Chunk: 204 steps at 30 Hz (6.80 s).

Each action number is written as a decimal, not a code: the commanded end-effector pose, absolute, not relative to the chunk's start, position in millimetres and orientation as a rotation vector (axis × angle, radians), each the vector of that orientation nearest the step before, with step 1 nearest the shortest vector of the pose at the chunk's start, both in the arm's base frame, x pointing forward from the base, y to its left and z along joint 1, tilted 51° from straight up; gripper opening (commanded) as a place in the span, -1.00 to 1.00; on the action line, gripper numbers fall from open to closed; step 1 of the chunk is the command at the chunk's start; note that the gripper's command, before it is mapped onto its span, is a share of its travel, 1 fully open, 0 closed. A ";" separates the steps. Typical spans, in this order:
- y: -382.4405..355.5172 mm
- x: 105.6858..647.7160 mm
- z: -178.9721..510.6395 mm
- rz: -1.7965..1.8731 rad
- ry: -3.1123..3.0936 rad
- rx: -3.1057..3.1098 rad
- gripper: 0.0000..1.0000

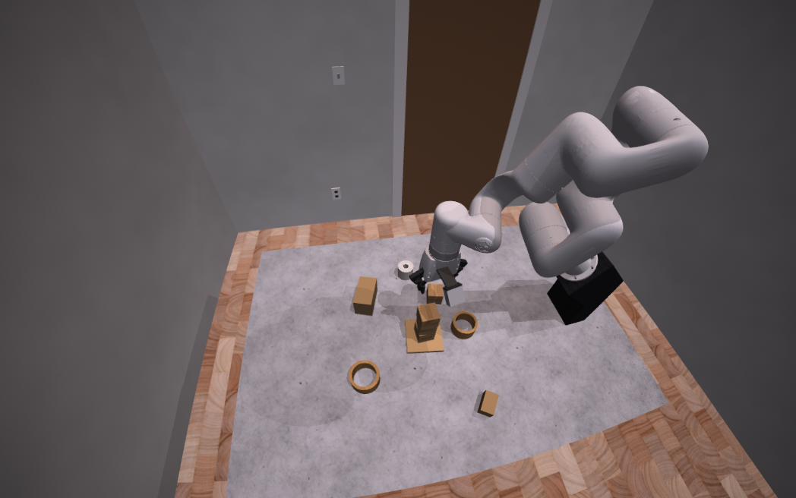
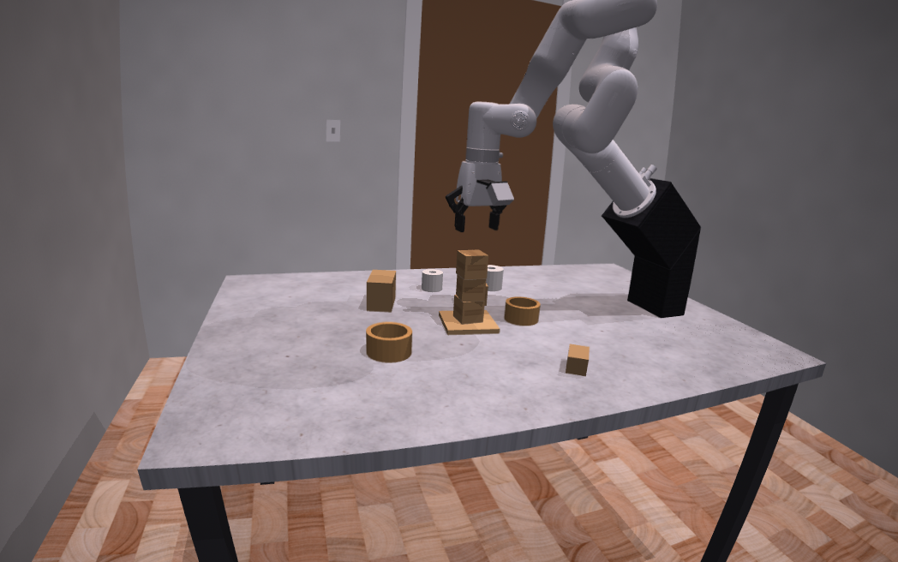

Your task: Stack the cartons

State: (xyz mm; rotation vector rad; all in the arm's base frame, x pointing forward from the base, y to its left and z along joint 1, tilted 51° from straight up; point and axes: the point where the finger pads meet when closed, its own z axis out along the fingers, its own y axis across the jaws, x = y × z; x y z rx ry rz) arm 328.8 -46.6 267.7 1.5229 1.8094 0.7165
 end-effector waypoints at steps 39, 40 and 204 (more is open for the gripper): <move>-134.4 292.0 242.4 0.944 1.556 1.886 1.00; -134.4 292.2 242.3 0.944 1.556 1.886 1.00; -103.9 360.6 204.6 0.942 1.558 1.888 1.00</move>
